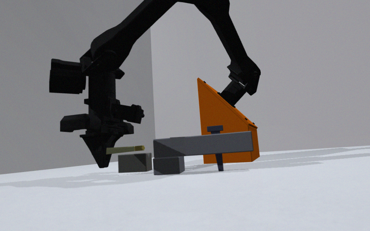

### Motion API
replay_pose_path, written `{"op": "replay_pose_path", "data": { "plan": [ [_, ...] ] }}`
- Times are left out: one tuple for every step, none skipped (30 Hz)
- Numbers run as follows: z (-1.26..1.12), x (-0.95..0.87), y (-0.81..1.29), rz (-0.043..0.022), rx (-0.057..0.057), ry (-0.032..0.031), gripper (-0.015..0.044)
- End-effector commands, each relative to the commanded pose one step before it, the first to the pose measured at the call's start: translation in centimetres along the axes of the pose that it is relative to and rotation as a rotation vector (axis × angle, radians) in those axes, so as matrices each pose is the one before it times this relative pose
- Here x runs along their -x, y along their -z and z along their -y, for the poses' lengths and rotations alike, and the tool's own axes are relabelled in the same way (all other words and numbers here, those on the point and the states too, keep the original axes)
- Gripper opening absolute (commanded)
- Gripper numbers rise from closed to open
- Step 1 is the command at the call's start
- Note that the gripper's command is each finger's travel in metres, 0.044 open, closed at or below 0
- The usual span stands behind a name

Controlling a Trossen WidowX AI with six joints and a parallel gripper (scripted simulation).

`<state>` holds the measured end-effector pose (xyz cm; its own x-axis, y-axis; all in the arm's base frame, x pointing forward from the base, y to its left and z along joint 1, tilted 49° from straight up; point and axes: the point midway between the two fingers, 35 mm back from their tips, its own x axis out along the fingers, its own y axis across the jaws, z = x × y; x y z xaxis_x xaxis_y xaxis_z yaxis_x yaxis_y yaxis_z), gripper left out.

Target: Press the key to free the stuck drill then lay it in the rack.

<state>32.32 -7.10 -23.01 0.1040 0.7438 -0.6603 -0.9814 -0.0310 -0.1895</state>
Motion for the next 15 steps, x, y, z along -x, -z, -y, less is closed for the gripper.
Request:
{"op": "replay_pose_path", "data": {
  "plan": [
    [0.005, 0.337, -0.012, -0.00461, 0.0058, -0.00118, 0.0000],
    [-0.007, 0.050, -0.016, -0.00002, 0.0000, -0.00001, 0.0000],
    [-0.009, 0.049, -0.014, -0.00002, 0.0000, -0.00001, 0.0000],
    [-0.011, 0.048, -0.014, -0.00002, 0.0000, -0.00001, 0.0000],
    [-0.012, 0.047, -0.014, -0.00002, 0.0000, -0.00001, 0.0000],
    [-0.012, 0.046, -0.013, -0.00002, 0.0000, -0.00001, 0.0000],
    [-0.011, 0.046, -0.013, -0.00002, 0.0000, -0.00001, 0.0000],
    [-0.011, 0.046, -0.013, -0.00002, 0.0000, -0.00001, 0.0000],
    [-0.011, 0.046, -0.012, -0.00002, 0.0000, -0.00001, 0.0000],
    [-0.010, 0.047, -0.012, -0.00002, 0.0000, -0.00001, 0.0000],
    [-0.009, 0.047, -0.012, -0.00002, 0.0000, -0.00001, 0.0000],
    [-0.009, 0.047, -0.012, -0.00002, 0.0000, -0.00001, 0.0000],
    [-0.008, 0.047, -0.011, -0.00002, 0.0000, -0.00001, 0.0000],
    [-0.007, 0.047, -0.011, -0.00002, 0.0000, -0.00001, 0.0000],
    [-0.007, 0.048, -0.011, -0.00002, 0.0000, -0.00001, 0.0000]
  ]
}}
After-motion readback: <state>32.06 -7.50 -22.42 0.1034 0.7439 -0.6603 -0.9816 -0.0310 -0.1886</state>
